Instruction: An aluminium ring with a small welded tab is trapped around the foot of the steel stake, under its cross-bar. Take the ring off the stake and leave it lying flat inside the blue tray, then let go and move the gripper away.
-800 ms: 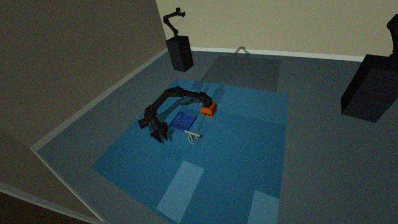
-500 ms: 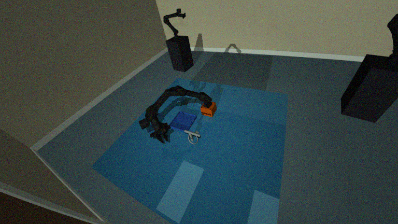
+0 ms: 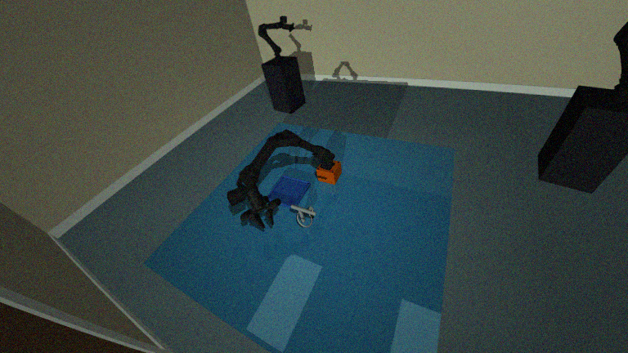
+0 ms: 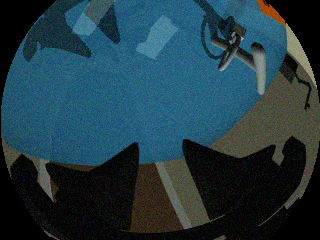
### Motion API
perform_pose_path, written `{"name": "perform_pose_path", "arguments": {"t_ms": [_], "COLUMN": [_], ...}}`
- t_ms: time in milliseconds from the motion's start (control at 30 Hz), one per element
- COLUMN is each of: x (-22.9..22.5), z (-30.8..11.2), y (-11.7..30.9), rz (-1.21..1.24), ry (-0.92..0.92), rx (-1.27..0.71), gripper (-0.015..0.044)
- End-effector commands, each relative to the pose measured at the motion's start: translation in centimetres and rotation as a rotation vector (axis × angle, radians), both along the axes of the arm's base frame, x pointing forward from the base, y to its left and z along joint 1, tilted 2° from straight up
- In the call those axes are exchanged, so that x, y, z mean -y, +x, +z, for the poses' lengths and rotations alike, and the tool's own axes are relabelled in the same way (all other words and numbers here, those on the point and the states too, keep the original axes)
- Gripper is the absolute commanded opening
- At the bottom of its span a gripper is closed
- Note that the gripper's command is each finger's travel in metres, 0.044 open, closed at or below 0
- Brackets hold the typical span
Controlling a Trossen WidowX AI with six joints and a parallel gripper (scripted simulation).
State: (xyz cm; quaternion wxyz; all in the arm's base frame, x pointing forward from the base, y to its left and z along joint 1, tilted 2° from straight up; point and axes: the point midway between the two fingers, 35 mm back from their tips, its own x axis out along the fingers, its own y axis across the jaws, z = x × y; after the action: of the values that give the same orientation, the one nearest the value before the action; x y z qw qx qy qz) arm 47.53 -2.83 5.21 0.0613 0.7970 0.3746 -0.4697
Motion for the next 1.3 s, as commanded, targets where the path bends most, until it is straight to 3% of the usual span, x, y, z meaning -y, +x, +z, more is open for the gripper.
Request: {"name": "perform_pose_path", "arguments": {"t_ms": [0, 1267], "x": [-1.4, -13.9], "z": [0.2, 1.3], "y": [-0.4, -7.2], "rz": [0.079, 0.937], "ry": [-0.049, -0.522], "rx": [0.052, 0.601], "gripper": [0.02, 0.02]}}
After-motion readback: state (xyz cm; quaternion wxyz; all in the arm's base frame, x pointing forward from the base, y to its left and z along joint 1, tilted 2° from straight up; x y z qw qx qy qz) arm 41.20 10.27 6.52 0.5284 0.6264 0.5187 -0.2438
